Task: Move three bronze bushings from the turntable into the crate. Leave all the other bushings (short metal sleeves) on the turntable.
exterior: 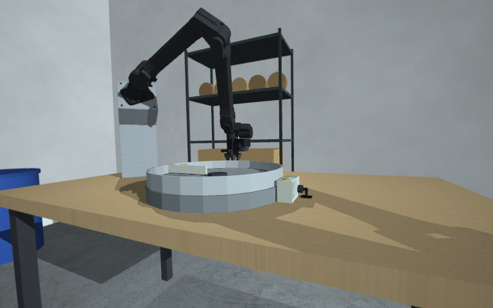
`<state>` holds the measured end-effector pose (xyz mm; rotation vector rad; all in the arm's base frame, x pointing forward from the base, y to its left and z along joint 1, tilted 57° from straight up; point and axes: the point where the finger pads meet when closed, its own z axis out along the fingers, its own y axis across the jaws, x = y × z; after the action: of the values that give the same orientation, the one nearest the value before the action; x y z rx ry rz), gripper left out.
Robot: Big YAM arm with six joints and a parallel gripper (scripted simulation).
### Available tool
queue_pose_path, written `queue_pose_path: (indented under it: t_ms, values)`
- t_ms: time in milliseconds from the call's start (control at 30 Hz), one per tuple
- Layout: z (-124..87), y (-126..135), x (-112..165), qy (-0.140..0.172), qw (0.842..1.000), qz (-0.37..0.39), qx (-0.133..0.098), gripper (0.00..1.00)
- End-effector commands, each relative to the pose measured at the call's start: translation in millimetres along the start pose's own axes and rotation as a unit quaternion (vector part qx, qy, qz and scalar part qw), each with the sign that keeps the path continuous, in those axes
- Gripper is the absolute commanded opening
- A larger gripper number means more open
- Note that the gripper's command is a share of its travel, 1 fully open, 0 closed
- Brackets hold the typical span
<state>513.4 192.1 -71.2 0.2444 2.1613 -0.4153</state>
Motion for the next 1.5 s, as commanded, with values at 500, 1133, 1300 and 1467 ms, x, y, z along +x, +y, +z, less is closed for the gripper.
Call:
queue_pose_path:
  t_ms: [500,1133,1300,1467]
  values:
    - [1,3,5,0.001,1.0,-0.007,-0.003,0.13]
    - [-3,4,4,0.0,1.0,-0.007,-0.005,0.13]
    - [-18,6,1,-0.002,1.0,-0.003,-0.009,0.13]
    - [-34,6,0,-0.003,1.0,-0.003,-0.009,0.13]
